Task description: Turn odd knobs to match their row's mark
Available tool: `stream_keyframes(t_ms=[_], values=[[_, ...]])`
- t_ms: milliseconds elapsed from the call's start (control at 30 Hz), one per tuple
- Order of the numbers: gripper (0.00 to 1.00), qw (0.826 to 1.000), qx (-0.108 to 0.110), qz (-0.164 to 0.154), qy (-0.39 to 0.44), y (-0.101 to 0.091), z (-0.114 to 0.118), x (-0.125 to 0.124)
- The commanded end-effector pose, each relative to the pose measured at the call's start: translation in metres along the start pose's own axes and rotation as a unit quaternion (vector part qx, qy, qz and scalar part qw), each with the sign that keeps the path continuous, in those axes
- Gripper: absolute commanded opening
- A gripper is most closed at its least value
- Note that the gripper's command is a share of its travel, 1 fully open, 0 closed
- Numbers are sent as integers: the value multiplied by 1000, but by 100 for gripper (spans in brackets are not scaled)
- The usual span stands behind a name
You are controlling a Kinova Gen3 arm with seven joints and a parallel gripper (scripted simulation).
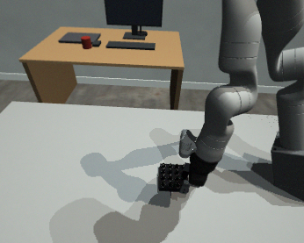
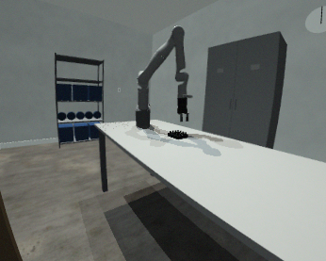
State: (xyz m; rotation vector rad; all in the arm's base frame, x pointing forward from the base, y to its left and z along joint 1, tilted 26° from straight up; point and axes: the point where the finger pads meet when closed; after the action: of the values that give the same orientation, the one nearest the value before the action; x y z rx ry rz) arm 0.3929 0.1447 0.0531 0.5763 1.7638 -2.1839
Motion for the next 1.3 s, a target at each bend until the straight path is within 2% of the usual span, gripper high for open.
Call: stream_keyframes(t_ms=[0,1267], values=[[100,1000,3,-1,4,3,7,-2],[100,1000,6,-17,-26,19,36,-9]])
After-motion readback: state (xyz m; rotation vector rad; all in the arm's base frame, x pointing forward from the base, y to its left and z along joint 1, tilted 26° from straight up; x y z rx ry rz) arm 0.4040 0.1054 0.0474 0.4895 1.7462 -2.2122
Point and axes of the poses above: the point where the finger pads meet when closed, its own y axis out along the fingers, its own z axis across the jaws, x = y × z, and after that the axes turned 1 degree about -y, right-handed
